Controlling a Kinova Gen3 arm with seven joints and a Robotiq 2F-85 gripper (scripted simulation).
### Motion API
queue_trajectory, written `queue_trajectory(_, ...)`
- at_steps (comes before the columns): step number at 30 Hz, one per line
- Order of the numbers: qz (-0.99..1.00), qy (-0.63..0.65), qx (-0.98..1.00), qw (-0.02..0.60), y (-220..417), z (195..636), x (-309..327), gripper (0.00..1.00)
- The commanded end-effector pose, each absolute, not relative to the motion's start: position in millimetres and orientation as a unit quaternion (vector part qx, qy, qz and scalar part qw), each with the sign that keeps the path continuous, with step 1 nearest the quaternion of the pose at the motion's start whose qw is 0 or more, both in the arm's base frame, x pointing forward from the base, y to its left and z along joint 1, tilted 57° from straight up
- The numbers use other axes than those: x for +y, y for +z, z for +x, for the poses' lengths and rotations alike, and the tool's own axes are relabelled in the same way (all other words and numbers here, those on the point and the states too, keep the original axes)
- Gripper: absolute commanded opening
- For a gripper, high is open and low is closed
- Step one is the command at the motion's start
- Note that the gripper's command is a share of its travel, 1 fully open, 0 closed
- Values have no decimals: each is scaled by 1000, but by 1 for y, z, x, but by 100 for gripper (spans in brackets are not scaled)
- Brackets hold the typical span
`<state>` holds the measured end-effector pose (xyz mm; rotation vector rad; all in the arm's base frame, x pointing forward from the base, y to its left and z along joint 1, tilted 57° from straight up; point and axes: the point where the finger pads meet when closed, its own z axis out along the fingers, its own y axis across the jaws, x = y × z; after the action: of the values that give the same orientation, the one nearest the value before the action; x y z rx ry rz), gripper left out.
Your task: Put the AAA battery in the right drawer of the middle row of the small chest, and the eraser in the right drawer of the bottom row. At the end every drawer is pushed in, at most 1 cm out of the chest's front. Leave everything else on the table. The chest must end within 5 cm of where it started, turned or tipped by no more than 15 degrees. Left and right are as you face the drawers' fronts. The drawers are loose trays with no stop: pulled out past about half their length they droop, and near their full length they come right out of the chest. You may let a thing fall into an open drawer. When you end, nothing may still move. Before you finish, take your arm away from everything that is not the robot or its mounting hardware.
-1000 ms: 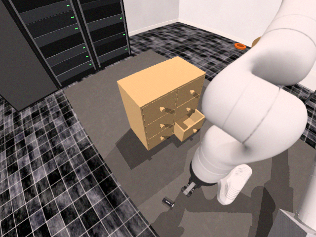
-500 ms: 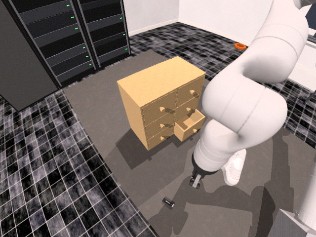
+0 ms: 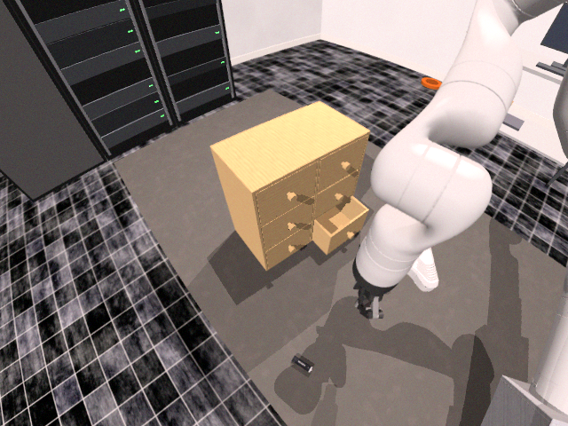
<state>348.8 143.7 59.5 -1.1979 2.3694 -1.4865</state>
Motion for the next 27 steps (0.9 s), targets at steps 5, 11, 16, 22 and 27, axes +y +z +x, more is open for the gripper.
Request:
queue_trajectory(5,-466,-485,740,-4,70,358,121,33)
queue_trajectory(11,-554,-480,678,-63,80,364,98,33)
queue_trajectory(16,-619,-472,617,-112,89,369,77,33)
queue_trajectory(22,-666,-463,566,-149,97,372,61,33)
queue_trajectory(27,-717,-447,499,-192,105,375,43,33)
